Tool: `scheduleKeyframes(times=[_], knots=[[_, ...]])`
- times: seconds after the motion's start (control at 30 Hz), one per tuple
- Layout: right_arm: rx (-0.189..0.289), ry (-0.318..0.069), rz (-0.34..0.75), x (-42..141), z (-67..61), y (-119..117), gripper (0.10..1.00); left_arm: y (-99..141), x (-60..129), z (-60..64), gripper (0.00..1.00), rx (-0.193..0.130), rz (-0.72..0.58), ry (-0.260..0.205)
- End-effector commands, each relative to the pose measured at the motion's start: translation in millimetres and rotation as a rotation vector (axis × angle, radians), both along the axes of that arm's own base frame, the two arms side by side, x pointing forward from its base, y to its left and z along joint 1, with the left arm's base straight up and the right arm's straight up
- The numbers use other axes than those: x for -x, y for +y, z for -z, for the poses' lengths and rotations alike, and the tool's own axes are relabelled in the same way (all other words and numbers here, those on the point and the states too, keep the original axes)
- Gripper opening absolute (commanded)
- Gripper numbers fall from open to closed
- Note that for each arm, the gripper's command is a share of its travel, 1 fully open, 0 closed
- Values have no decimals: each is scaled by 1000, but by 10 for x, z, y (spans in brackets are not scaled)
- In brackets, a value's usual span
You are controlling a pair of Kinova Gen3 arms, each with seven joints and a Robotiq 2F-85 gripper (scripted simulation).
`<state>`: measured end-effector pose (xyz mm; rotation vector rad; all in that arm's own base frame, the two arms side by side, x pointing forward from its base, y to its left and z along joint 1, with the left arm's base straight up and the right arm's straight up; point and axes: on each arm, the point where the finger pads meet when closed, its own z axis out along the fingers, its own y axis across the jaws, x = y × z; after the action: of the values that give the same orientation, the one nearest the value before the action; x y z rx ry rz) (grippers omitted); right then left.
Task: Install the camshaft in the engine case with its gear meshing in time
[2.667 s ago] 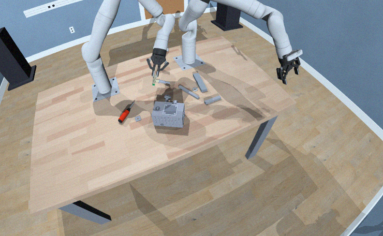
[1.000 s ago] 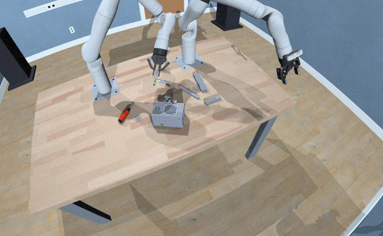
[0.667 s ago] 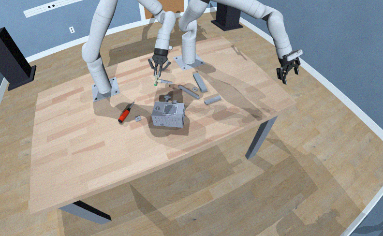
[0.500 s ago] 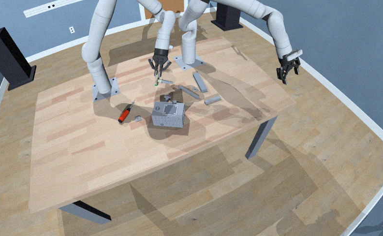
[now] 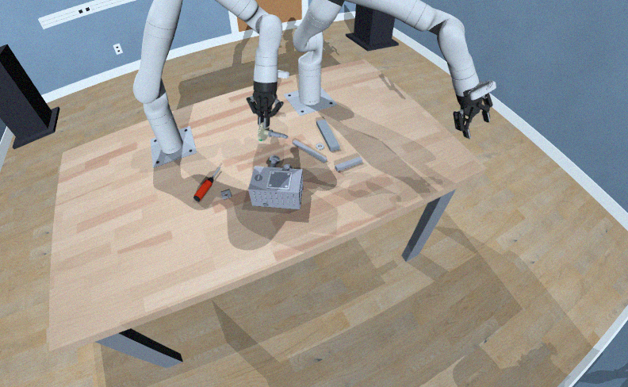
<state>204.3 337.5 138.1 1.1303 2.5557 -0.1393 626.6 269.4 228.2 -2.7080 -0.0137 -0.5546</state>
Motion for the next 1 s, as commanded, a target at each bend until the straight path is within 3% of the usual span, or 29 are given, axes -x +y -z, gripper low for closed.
scheduleKeyframes(times=[0.0,0.47,0.53,0.97], knots=[[-39,5,34,-13,-8,20,170,3,-4,-17,1000,-1,0,-3],[-366,57,371,-192,-67,176,170,3,-4,-17,1000,-1,0,-3],[-366,57,371,-192,-67,176,170,3,-4,-17,1000,-1,0,-3],[-663,107,674,-330,-97,318,170,3,-4,-17,1000,-1,0,-3]])
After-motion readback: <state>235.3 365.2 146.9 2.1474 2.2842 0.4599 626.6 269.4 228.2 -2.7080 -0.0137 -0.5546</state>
